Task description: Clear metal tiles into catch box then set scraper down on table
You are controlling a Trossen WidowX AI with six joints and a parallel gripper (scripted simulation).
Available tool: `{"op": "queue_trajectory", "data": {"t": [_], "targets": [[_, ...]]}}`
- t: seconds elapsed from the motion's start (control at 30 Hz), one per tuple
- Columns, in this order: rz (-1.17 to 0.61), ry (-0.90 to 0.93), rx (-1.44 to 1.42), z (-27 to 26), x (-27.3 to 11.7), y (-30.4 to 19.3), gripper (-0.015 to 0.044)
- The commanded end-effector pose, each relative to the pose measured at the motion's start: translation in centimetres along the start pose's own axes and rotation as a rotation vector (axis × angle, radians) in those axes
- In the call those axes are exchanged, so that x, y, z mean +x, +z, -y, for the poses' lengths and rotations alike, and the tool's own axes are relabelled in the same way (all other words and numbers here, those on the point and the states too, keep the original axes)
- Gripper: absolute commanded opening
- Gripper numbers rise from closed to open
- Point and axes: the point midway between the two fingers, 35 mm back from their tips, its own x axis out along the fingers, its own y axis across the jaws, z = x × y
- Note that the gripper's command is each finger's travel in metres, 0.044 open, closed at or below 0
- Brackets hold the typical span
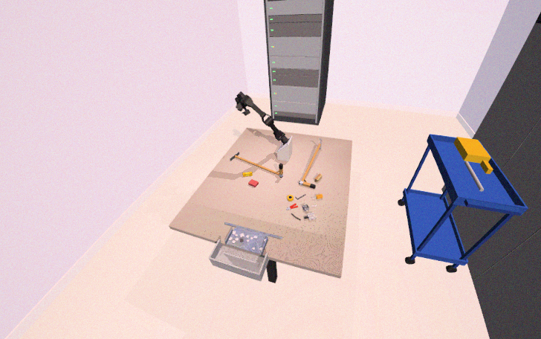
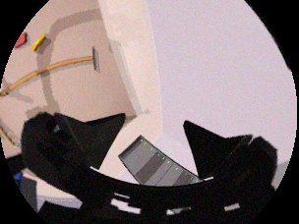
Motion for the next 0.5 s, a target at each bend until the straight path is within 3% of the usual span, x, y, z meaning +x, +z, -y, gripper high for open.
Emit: {"op": "queue_trajectory", "data": {"t": [0.0,0.47], "targets": [[0.029,0.011,0.056,-1.0,-1.1,0.3,0.0440],[0.149,0.067,0.263,-4.7,-5.2,1.0,0.0440]]}}
